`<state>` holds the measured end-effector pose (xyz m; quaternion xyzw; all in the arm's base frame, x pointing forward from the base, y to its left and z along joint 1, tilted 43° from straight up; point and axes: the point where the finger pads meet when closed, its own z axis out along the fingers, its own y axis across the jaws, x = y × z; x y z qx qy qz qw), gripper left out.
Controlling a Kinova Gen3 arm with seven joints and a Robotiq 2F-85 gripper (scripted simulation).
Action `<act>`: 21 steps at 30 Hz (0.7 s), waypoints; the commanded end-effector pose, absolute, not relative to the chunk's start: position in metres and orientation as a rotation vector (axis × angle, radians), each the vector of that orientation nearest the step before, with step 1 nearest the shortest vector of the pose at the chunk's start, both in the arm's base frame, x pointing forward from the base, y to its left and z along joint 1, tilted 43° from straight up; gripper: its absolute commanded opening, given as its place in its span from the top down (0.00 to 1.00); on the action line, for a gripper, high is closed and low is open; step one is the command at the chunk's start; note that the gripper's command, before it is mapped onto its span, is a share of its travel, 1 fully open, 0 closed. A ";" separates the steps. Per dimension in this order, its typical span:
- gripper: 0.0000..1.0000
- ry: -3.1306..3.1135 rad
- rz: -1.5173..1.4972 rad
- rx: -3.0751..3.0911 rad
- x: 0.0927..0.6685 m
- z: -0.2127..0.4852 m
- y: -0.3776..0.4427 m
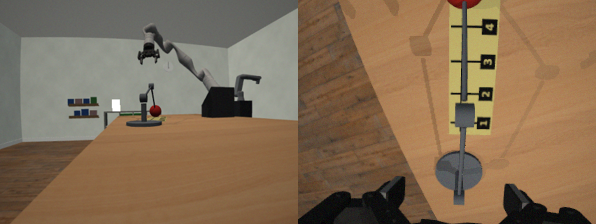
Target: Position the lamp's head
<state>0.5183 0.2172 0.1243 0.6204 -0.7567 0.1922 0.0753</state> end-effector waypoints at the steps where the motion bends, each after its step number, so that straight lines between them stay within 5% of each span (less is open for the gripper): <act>1: 0.00 -2.257 0.571 1.868 0.520 0.111 0.230; 21: 0.00 -2.273 0.577 1.865 0.518 0.081 0.251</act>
